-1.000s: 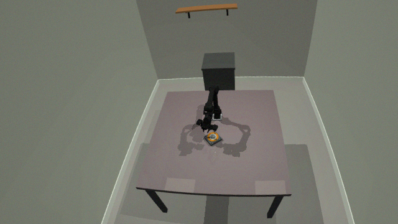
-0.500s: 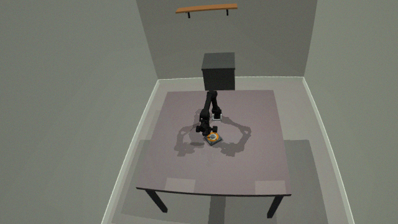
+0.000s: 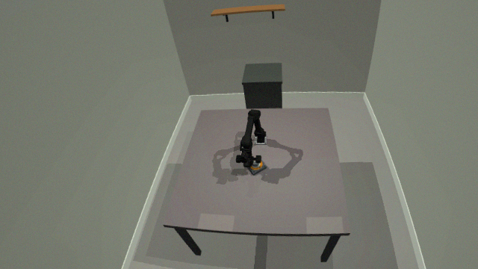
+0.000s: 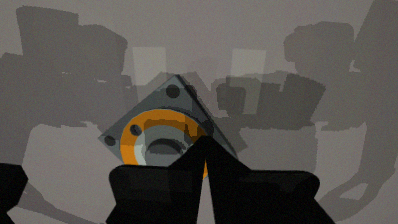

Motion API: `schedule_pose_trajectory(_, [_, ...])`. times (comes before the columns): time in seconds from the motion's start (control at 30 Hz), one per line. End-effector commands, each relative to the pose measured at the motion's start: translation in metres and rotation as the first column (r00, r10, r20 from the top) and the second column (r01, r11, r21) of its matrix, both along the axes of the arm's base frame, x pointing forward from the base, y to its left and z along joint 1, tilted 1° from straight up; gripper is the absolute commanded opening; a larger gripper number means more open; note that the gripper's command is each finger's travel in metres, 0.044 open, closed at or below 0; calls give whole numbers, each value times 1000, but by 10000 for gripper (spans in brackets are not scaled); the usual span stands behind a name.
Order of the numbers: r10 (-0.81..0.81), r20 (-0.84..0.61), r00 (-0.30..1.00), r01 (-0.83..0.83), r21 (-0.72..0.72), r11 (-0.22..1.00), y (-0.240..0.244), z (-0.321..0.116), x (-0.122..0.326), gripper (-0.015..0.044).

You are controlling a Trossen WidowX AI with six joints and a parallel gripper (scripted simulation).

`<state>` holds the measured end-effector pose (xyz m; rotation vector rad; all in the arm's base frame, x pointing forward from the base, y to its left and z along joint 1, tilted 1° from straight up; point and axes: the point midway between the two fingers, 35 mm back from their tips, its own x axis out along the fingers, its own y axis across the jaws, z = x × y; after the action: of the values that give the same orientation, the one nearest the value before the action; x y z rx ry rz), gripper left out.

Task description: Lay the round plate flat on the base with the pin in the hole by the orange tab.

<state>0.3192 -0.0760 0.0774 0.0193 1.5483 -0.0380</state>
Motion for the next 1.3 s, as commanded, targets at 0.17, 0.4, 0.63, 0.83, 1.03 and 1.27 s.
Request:
schedule_pose_trajectory(0.17, [5, -5, 1000, -5, 5, 1000, -2, -5, -6, 0])
schedule_pose_trajectory(0.4, [5, -6, 1000, -5, 4, 1000, -6, -6, -15, 0])
schedule_pose_trajectory(0.63, [5, -7, 1000, -5, 4, 1000, -7, -6, -24, 0])
schedule_pose_trajectory(0.83, [5, -7, 1000, -5, 4, 1000, -8, -6, -31, 0])
schedule_pose_trajectory(1.03, [5, -8, 1000, -5, 4, 1000, -7, -6, -38, 0])
schedule_pose_trajectory(1.27, [5, -9, 1000, -5, 4, 1000, -4, -6, -48, 0])
